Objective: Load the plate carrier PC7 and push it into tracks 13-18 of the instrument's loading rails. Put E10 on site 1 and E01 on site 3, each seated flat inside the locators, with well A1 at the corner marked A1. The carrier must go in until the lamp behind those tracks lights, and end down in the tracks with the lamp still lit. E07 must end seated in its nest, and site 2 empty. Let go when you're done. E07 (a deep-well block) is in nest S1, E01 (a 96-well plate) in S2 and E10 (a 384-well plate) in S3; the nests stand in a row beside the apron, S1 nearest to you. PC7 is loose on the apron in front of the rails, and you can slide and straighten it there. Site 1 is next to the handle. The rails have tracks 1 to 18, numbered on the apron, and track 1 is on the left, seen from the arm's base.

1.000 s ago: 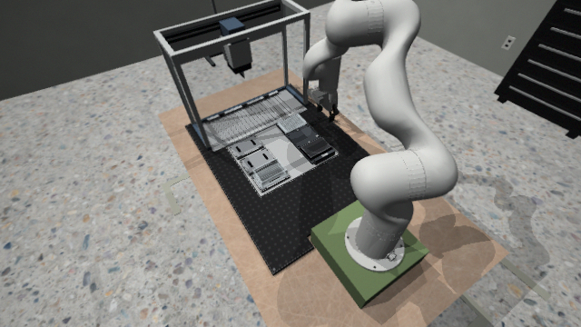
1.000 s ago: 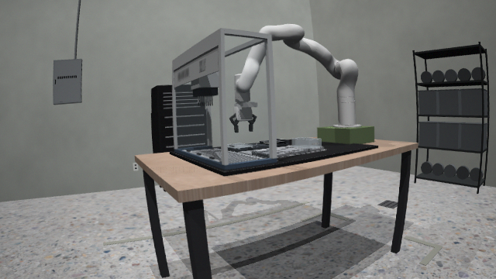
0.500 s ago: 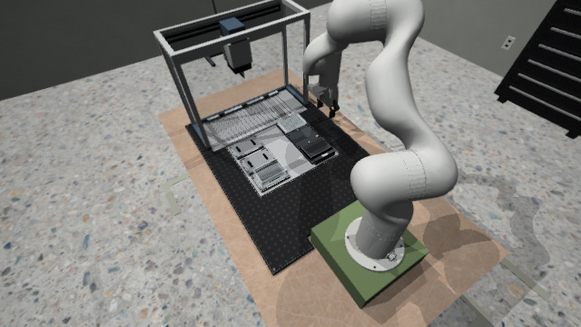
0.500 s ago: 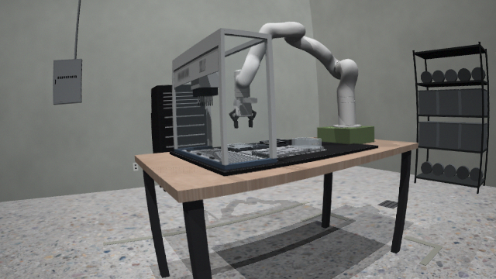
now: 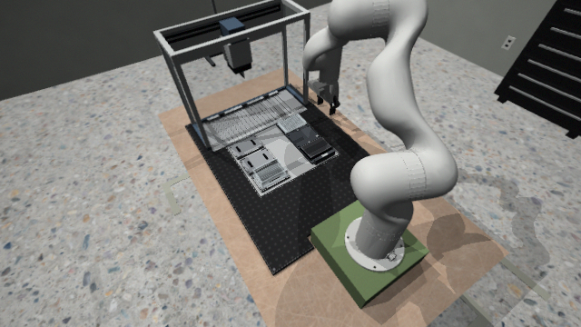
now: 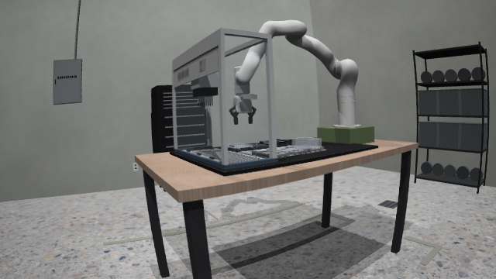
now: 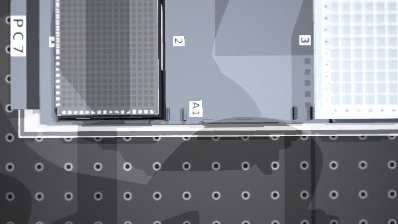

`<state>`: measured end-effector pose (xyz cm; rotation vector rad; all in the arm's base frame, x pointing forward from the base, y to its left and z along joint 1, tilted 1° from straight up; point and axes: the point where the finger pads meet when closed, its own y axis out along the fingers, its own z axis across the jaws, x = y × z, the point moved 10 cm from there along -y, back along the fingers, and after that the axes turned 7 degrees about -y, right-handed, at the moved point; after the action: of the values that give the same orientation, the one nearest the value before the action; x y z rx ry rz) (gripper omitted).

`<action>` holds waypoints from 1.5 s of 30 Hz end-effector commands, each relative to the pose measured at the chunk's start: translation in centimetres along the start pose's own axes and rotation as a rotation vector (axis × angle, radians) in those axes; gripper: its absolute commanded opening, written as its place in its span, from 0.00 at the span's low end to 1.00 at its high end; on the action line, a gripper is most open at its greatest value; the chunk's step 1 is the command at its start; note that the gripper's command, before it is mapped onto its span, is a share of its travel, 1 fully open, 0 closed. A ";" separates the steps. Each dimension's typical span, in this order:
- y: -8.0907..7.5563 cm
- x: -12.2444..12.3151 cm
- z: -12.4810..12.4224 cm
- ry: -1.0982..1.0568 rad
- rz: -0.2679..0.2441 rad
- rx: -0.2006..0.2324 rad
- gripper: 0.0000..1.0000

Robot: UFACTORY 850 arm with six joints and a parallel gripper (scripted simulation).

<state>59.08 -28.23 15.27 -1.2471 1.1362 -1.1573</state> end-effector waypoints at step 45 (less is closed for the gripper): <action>-0.1 -11.3 -13.3 1.167 0.000 0.001 0.82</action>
<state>46.02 -19.30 15.06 -0.5604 1.8812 -1.8614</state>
